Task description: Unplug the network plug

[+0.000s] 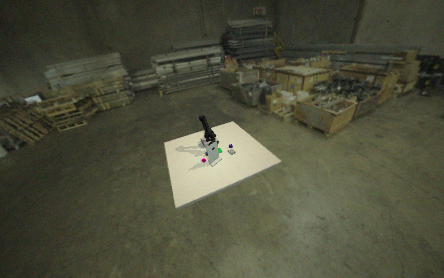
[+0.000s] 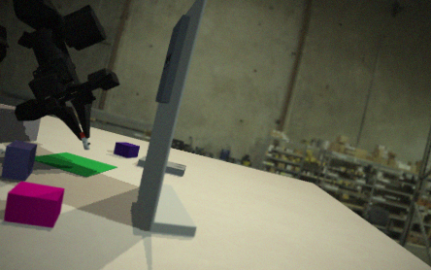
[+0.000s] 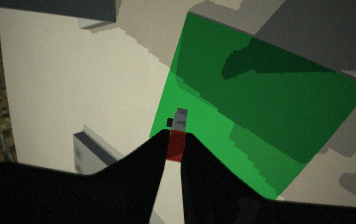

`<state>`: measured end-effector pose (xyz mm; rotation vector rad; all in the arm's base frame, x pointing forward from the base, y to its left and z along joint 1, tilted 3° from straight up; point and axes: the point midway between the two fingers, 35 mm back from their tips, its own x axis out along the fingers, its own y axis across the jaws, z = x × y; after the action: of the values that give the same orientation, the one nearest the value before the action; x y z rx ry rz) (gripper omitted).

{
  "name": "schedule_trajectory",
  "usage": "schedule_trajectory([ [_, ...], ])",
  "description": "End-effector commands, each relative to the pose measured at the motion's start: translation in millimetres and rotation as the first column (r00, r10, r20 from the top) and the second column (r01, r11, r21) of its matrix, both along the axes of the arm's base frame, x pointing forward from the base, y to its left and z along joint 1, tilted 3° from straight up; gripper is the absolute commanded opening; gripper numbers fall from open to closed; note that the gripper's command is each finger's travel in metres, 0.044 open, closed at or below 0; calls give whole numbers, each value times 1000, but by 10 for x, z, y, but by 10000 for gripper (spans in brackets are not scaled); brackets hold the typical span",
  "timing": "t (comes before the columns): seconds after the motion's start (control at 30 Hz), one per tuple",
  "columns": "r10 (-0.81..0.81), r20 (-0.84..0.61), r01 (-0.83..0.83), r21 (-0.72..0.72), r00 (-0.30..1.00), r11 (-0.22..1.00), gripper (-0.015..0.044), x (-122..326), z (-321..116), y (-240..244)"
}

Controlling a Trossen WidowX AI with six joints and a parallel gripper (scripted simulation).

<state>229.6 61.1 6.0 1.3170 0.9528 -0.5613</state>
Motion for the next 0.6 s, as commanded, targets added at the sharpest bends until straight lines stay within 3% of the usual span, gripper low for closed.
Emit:
schedule_trajectory([
  [0.0,-5,0,5,-2,1000,1000,0,-4,-47,-7],
  [0.57,-5,-1,5,-2,1000,1000,0,-33,-215,-9],
])
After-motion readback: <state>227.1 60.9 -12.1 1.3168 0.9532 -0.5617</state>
